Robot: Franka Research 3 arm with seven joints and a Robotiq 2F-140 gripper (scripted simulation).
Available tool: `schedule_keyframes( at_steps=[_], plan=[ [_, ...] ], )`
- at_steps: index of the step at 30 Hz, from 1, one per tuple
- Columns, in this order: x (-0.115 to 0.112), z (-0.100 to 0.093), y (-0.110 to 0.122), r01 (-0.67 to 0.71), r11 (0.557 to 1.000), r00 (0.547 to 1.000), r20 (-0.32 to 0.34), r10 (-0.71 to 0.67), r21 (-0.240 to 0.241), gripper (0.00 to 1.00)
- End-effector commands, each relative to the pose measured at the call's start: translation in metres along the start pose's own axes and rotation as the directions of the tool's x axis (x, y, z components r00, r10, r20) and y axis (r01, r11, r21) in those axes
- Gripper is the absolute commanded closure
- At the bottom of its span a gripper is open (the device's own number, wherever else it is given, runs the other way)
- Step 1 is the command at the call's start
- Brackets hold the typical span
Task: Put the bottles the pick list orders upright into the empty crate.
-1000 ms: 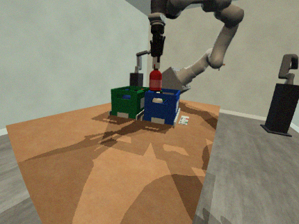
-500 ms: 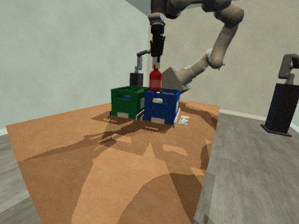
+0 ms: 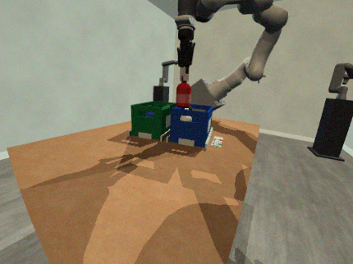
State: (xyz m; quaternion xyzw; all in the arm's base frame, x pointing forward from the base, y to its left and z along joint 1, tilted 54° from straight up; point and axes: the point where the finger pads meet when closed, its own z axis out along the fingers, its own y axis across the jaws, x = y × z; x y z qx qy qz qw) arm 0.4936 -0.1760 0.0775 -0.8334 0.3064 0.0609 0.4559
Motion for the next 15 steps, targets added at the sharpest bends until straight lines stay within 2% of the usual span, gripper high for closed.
schedule_keyframes(
  at_steps=[1, 15],
  plan=[
    [0.003, -0.005, 0.002, -0.001, 1.000, 1.000, -0.012, 0.001, -0.005, 1.00],
    [0.004, 0.007, 0.002, -0.001, 1.000, 1.000, -0.012, 0.001, -0.005, 1.00]
  ],
)
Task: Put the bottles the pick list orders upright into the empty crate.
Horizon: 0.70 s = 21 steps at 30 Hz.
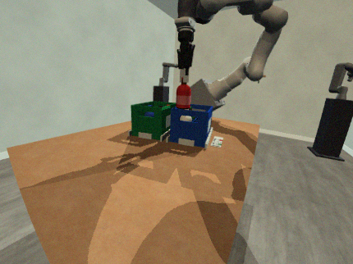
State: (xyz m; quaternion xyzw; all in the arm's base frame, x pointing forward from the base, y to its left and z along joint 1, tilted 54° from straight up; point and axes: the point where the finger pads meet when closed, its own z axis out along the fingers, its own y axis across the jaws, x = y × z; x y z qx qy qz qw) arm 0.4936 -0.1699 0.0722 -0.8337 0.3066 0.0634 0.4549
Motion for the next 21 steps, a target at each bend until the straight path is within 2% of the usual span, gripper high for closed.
schedule_keyframes(
  at_steps=[1, 21],
  plan=[
    [0.005, 0.000, 0.000, 0.001, 1.000, 1.000, -0.015, -0.001, -0.002, 1.00],
    [0.006, 0.018, -0.001, 0.001, 1.000, 1.000, -0.015, -0.001, -0.002, 1.00]
  ],
)
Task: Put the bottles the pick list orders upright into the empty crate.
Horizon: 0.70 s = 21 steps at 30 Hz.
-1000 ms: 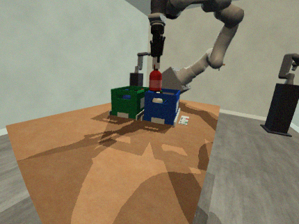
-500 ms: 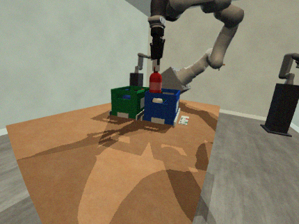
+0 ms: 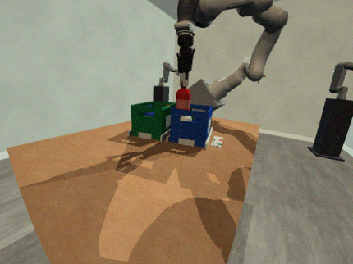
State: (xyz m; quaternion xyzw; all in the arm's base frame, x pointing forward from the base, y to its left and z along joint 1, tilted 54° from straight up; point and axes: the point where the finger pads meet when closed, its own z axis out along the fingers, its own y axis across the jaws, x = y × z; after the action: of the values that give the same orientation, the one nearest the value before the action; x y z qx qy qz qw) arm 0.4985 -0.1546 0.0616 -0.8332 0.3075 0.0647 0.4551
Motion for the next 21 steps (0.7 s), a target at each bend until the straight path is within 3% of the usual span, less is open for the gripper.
schedule_keyframes(
  at_steps=[1, 21],
  plan=[
    [0.005, 0.000, 0.000, 0.004, 1.000, 1.000, -0.017, -0.004, -0.002, 1.00],
    [0.006, 0.018, 0.000, 0.004, 1.000, 1.000, -0.017, -0.004, -0.002, 1.00]
  ],
)
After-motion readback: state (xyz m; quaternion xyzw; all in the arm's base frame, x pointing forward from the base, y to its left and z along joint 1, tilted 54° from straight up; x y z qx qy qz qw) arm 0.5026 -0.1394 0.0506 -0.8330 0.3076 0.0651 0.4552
